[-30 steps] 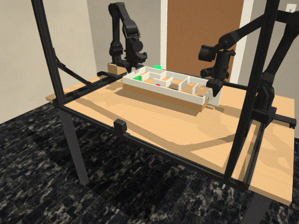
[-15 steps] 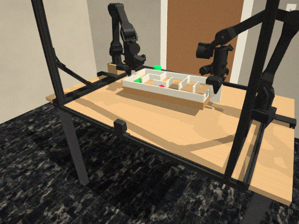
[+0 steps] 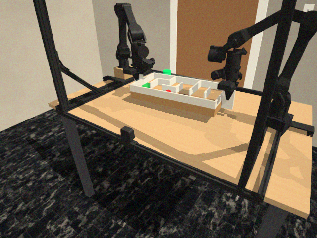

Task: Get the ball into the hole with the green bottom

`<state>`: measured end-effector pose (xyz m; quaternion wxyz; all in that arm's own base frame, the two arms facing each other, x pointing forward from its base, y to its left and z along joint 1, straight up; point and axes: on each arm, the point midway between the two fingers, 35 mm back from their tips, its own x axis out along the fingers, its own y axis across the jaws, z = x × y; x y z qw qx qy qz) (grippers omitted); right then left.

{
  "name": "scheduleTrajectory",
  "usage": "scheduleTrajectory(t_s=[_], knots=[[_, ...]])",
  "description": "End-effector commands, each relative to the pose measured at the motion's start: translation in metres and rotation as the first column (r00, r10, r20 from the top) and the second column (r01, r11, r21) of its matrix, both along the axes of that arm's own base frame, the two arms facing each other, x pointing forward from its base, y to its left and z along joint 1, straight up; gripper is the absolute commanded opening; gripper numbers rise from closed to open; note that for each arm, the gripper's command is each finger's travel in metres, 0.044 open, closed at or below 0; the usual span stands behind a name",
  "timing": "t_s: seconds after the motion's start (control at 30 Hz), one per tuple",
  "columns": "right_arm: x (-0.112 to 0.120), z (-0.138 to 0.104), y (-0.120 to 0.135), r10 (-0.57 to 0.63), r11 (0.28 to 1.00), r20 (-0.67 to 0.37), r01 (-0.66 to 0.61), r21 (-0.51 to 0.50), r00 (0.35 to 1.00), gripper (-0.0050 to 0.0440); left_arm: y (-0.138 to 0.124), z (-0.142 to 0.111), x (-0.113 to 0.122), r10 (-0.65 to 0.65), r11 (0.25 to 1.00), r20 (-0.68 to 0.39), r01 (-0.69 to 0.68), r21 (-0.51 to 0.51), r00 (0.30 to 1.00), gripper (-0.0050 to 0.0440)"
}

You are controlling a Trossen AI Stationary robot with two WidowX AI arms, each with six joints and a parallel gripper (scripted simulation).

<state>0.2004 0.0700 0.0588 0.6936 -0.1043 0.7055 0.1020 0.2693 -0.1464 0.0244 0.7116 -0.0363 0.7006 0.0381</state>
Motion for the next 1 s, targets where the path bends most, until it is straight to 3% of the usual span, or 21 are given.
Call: scheduleTrajectory(t_s=[0.0, 0.27, 0.63, 0.97], knots=[[-0.003, -0.007, -0.001, 0.001, 1.0, 0.025, -0.002, 0.024, 1.0, 0.002, -0.001, 0.01, 0.002, 0.0, 1.0, -0.027, -0.001, -0.019, 1.0, 0.002], [-0.004, -0.016, -0.001, 0.0, 1.0, 0.062, -0.002, 0.031, 0.998, 0.002, -0.001, 0.019, 0.004, 0.0, 1.0, -0.065, -0.001, -0.02, 0.998, 0.002], [-0.001, 0.007, 0.001, 0.001, 1.0, -0.024, -0.002, -0.018, 1.0, 0.002, -0.002, -0.004, 0.0, 0.001, 1.0, 0.029, -0.001, 0.012, 1.0, 0.002], [-0.002, 0.0, 0.0, 0.001, 1.0, -0.001, -0.001, 0.001, 1.0, 0.002, -0.001, 0.003, 0.001, 0.001, 1.0, 0.002, -0.001, -0.002, 1.0, 0.002]])
